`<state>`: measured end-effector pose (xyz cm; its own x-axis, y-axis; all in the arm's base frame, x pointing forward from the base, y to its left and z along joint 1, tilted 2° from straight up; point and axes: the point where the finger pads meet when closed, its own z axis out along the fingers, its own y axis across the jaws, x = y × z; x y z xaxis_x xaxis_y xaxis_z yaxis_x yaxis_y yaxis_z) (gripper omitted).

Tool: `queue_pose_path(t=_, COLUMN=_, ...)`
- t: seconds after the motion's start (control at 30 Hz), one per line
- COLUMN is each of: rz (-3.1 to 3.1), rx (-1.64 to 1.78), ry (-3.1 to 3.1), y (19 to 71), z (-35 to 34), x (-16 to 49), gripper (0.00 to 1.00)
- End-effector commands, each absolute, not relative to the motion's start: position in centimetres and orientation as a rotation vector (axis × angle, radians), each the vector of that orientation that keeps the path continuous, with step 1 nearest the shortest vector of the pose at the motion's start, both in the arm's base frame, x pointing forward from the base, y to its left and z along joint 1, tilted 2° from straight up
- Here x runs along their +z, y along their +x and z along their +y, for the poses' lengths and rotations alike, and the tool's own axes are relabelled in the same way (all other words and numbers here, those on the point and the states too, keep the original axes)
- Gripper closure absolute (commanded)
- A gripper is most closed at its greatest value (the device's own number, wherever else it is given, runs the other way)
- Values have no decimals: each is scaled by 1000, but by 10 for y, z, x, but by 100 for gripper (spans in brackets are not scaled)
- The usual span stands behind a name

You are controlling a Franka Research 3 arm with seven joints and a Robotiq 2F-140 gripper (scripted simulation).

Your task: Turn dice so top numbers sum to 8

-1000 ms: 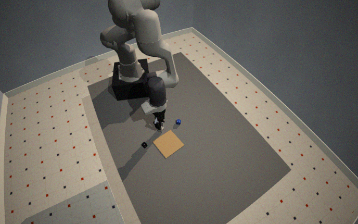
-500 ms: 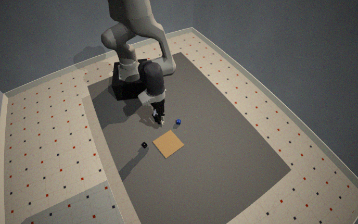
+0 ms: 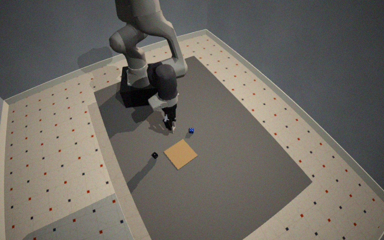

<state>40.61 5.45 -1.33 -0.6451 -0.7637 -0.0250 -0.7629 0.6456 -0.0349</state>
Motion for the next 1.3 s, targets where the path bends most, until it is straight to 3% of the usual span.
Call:
queue_pose_path(t=0.0, rz=2845, rx=-34, ry=-1269, y=403, z=54, x=-14, gripper=87)
queue_pose_path(t=1.27, rz=3104, rx=-17, ry=-176, y=462, z=52, x=-8, gripper=87)
